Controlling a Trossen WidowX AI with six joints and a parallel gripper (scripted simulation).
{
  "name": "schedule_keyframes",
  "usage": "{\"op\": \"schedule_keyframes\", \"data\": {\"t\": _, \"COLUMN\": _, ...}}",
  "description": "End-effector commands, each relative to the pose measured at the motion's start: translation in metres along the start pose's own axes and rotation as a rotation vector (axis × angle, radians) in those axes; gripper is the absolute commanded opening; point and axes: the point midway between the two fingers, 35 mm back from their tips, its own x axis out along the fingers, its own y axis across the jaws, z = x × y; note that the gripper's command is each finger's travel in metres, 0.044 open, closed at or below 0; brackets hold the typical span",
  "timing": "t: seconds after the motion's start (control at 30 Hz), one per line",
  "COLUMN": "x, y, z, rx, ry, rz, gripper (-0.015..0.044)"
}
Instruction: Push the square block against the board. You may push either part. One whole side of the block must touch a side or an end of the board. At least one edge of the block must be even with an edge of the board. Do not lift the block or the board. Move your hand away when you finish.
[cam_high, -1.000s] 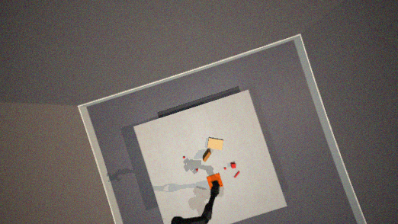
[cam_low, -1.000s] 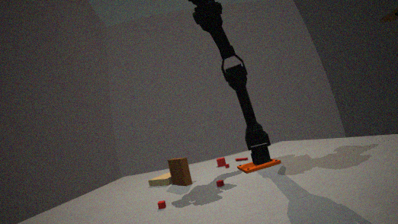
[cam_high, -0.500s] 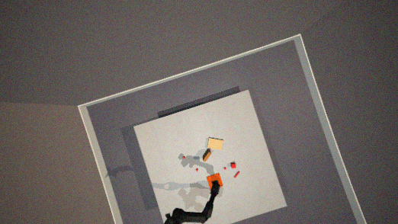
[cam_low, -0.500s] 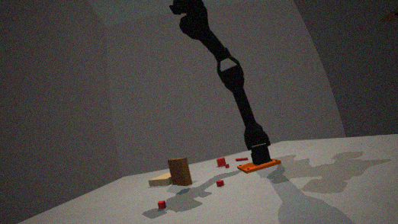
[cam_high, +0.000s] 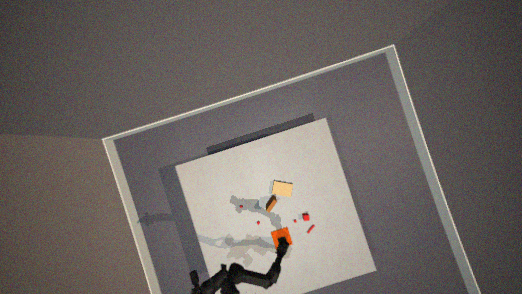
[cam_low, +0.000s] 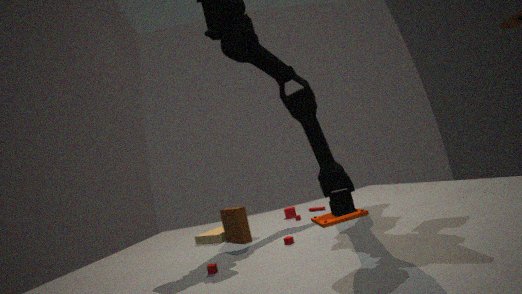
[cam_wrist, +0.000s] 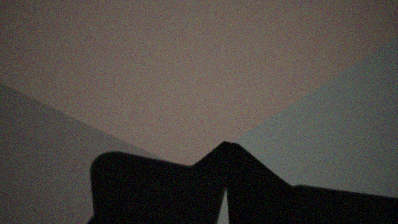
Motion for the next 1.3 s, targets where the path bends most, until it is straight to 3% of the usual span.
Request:
{"op": "schedule_keyframes", "data": {"t": 0.0, "x": -0.011, "y": 0.031, "z": -0.011, "rx": 0.091, "ry": 0.024, "rz": 0.116, "gripper": 0.0}}
{"op": "schedule_keyframes", "data": {"t": 0.6, "x": -0.083, "y": 0.143, "z": -0.045, "rx": 0.448, "ry": 0.191, "rz": 0.56, "gripper": 0.0}}
{"op": "schedule_keyframes", "data": {"t": 1.27, "x": -0.21, "y": 0.227, "z": -0.066, "rx": 0.808, "ry": 0.527, "rz": 0.998, "gripper": 0.0}}
